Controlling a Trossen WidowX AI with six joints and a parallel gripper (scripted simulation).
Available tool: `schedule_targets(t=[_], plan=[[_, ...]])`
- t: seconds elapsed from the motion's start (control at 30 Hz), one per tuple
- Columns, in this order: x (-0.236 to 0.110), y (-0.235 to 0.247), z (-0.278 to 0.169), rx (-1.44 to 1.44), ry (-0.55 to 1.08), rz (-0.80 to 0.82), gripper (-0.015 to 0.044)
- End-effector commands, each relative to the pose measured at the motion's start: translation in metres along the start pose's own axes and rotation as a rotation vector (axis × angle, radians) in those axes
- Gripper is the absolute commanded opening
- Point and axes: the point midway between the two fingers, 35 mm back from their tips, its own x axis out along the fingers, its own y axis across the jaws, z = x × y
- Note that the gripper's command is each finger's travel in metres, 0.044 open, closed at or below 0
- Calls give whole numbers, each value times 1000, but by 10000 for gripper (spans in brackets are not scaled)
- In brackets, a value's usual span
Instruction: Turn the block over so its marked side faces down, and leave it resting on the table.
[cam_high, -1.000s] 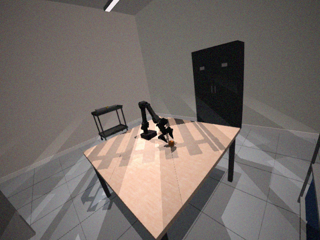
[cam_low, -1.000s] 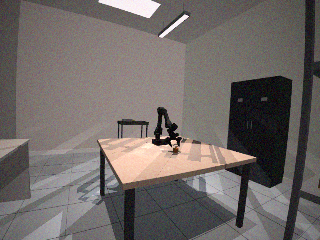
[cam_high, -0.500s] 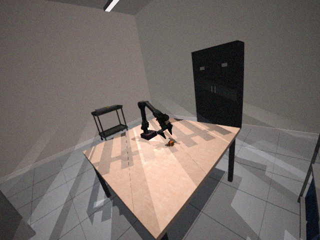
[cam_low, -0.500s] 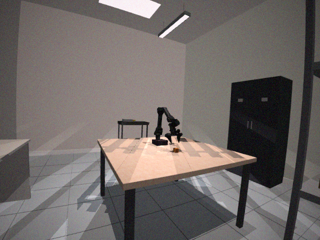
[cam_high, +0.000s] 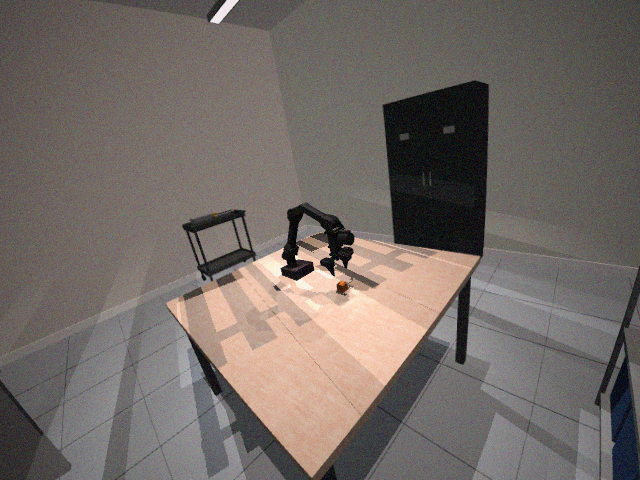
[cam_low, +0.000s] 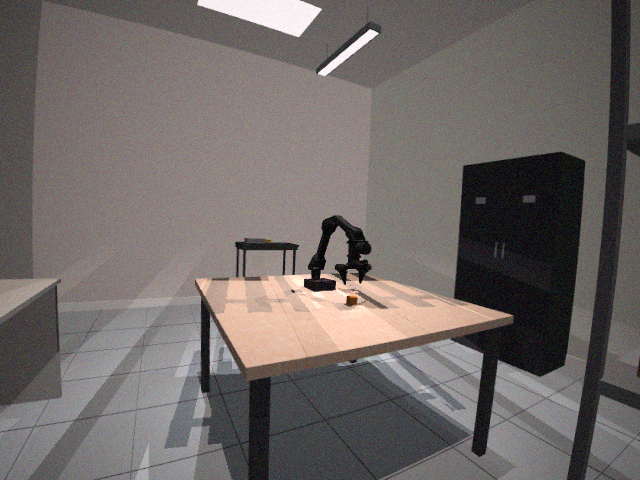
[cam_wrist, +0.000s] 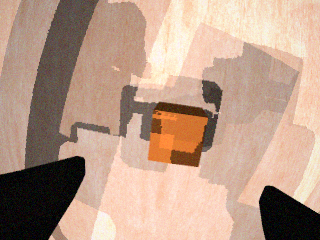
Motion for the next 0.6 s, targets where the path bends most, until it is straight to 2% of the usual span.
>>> schedule_targets(t=[0.0,0.13,0.57], plan=[[-2,1,2,-3,33,5,440],[30,1,1,-3,33,5,440],[48,2,-1,-3,33,5,440]])
